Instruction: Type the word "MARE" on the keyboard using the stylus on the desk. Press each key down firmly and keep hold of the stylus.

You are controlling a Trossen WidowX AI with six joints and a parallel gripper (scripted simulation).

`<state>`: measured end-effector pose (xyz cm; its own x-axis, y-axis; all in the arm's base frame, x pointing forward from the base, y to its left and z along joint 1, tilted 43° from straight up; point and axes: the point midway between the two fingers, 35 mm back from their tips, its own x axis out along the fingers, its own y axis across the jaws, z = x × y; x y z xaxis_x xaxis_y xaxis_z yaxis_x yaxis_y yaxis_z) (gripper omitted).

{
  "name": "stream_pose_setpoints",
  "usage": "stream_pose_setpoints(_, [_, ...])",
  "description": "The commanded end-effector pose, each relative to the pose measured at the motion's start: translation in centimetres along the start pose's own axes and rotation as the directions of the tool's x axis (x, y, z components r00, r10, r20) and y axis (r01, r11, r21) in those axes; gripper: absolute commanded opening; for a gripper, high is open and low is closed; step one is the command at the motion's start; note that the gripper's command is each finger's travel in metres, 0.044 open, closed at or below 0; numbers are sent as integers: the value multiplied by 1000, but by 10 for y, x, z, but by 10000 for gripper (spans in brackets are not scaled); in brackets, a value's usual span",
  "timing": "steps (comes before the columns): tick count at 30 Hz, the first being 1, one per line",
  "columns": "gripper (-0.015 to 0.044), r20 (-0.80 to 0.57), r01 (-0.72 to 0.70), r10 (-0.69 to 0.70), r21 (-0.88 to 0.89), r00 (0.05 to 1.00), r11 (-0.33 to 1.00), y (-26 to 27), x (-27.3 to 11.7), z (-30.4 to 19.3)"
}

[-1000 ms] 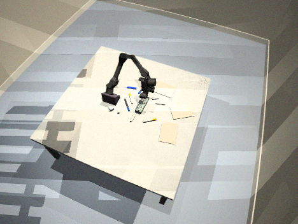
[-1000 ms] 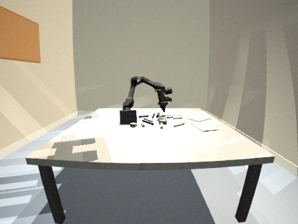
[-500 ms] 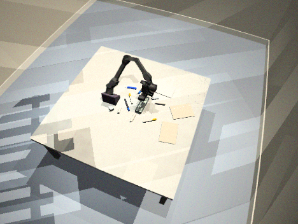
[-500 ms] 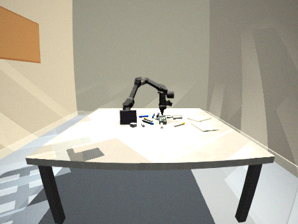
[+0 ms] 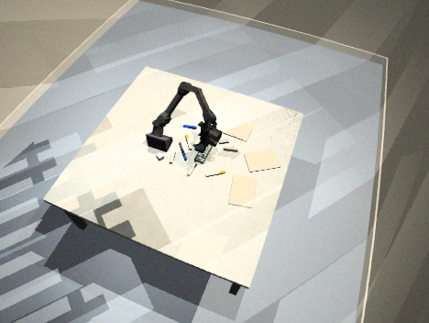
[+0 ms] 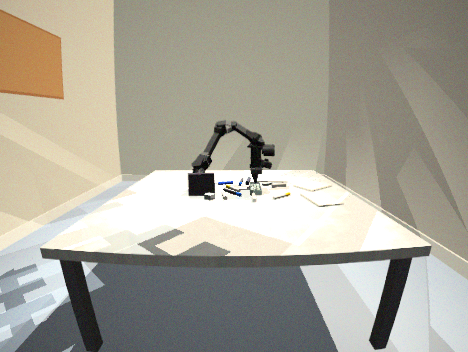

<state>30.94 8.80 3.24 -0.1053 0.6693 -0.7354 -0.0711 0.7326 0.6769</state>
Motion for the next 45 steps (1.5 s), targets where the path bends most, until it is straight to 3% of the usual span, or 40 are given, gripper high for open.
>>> stream_pose_setpoints(1, [0,-3,0,0,-3,1000,1000,-4,1,-1])
stream_pose_setpoints(6, [0,-3,3,-3,-3,1000,1000,-59,1,0])
stream_pose_setpoints(16, [0,-3,3,-3,-4,1000,1000,-62,1,-1])
stream_pose_setpoints(22, [0,-4,2,-2,-2,1000,1000,-37,1,-29])
stream_pose_setpoints(34, [0,-4,2,-2,-2,1000,1000,-34,1,-28])
stream_pose_setpoints(39, [0,-4,-1,1,-2,1000,1000,31,1,-29])
stream_pose_setpoints(45, [0,-5,-2,2,-2,1000,1000,34,1,-29])
